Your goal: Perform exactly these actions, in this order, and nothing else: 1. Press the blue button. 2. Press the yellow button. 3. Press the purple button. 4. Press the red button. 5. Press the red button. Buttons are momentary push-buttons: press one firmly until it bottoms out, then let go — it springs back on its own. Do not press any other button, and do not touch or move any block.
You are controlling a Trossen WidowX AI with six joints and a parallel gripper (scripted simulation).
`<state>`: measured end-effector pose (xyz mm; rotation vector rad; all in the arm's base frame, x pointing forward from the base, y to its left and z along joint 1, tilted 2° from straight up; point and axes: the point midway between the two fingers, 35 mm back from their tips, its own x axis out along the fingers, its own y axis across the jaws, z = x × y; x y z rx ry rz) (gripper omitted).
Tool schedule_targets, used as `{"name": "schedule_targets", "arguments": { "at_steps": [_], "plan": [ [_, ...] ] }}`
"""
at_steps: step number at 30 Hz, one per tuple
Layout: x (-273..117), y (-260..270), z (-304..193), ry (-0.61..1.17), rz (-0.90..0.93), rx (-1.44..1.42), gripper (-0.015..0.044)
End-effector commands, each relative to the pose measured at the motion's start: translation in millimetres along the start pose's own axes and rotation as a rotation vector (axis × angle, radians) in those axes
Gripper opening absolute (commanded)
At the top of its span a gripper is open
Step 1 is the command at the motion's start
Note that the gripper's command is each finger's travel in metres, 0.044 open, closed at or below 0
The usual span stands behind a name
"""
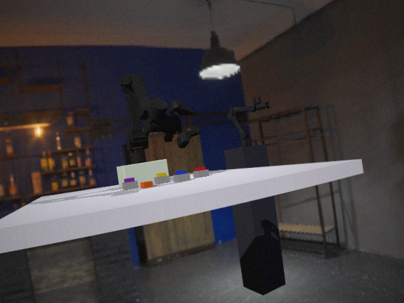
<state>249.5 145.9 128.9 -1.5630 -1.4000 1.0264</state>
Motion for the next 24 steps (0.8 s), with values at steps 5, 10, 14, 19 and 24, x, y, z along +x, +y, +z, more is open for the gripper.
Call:
{"name": "schedule_targets", "arguments": {
  "at_steps": [5,10,14,19,24],
  "plan": [
    [4.5,17.5,-9.3,0.034,0.145,0.395,0.0400],
    [5.5,41.0,-17.1,0.157,0.347,0.949,0.0400],
    [1.3,56.8,-19.2,0.326,0.495,1.366,0.0400],
    [-10.1,71.3,-18.0,0.641,0.642,1.834,0.0400],
    [-27.9,78.3,-14.6,1.083,0.711,2.209,0.0400]
  ]
}}
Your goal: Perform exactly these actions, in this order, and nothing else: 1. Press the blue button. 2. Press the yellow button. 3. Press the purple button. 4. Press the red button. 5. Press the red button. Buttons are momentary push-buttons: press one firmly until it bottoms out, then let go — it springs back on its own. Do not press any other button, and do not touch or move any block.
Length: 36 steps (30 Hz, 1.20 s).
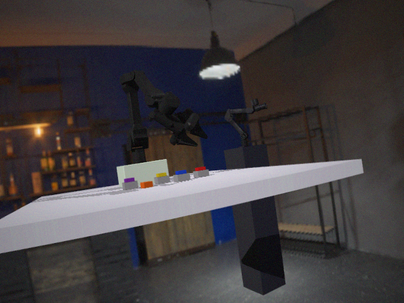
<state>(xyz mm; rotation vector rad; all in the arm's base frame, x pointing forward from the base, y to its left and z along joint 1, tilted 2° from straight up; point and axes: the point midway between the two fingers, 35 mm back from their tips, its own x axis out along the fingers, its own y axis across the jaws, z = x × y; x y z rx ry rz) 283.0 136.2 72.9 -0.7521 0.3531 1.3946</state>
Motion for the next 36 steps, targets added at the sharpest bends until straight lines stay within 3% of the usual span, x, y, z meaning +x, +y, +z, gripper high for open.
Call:
{"name": "schedule_targets", "arguments": {
  "at_steps": [1,15,30,36],
  "plan": [
    [-14.9,-2.8,-27.7,0.432,-0.071,0.863,0.0400],
    [-60.1,4.7,-44.7,0.828,-0.553,1.634,0.0400],
    [-61.4,4.7,-44.8,0.834,-0.568,1.647,0.0400],
    [-22.4,18.8,-90.8,0.834,-0.568,1.647,0.0242]
  ]
}}
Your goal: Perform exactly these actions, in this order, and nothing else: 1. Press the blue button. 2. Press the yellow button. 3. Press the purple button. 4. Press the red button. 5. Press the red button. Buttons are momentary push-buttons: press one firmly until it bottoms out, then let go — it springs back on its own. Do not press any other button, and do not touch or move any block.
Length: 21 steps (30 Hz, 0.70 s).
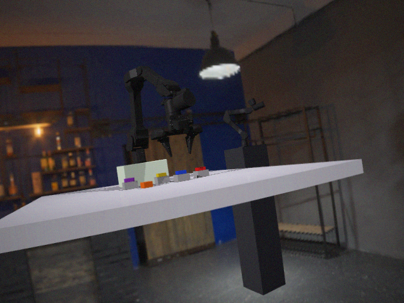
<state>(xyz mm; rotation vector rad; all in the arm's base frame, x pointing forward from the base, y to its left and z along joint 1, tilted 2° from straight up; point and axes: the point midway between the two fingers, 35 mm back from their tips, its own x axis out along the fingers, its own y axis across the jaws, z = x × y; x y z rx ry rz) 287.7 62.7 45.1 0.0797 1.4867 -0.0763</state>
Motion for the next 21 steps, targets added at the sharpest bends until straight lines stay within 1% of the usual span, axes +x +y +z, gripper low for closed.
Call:
{"name": "schedule_targets", "arguments": {
  "at_steps": [1,8,9,21],
  "plan": [
    [27.9,-4.4,-10.5,0.037,-0.018,0.004,0.0216],
    [27.9,-4.4,-10.5,0.037,-0.018,0.004,0.0032],
    [27.9,-4.4,-10.5,0.037,-0.018,0.004,0.0020],
    [33.5,-4.4,-10.4,0.037,-0.018,0.004,0.0020]
  ]
}}
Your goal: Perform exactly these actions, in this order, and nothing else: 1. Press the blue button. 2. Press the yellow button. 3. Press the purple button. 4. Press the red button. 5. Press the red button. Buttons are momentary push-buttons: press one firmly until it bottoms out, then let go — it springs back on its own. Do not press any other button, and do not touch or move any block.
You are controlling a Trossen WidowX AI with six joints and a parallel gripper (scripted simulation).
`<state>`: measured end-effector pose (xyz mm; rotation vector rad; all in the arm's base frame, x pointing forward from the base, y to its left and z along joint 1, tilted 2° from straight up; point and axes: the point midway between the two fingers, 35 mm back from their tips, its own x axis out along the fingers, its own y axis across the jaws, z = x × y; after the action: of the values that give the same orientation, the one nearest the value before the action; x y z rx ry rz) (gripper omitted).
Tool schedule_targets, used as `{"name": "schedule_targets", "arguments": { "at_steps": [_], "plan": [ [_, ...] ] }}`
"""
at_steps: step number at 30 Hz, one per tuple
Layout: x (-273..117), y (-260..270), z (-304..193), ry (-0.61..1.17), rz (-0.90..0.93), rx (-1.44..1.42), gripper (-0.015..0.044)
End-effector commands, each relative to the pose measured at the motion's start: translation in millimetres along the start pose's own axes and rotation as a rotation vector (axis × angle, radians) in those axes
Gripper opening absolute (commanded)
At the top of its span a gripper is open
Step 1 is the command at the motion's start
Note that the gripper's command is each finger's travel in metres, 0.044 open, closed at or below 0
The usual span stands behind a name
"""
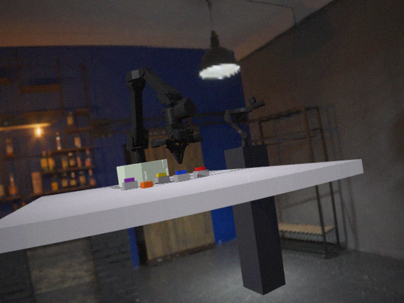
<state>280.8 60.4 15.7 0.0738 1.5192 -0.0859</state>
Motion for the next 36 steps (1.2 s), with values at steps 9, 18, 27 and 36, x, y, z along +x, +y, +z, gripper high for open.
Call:
{"name": "schedule_targets", "arguments": {
  "at_steps": [9,18,27,36],
  "plan": [
    [19.3,-1.2,-1.1,0.005,-0.007,0.003,0.0020],
    [33.1,-1.5,-1.8,0.006,-0.007,0.003,0.0020],
    [34.1,-1.6,-1.9,0.006,-0.007,0.003,0.0020],
    [34.1,-1.6,-1.9,0.006,-0.007,0.003,0.0020]
  ]
}}
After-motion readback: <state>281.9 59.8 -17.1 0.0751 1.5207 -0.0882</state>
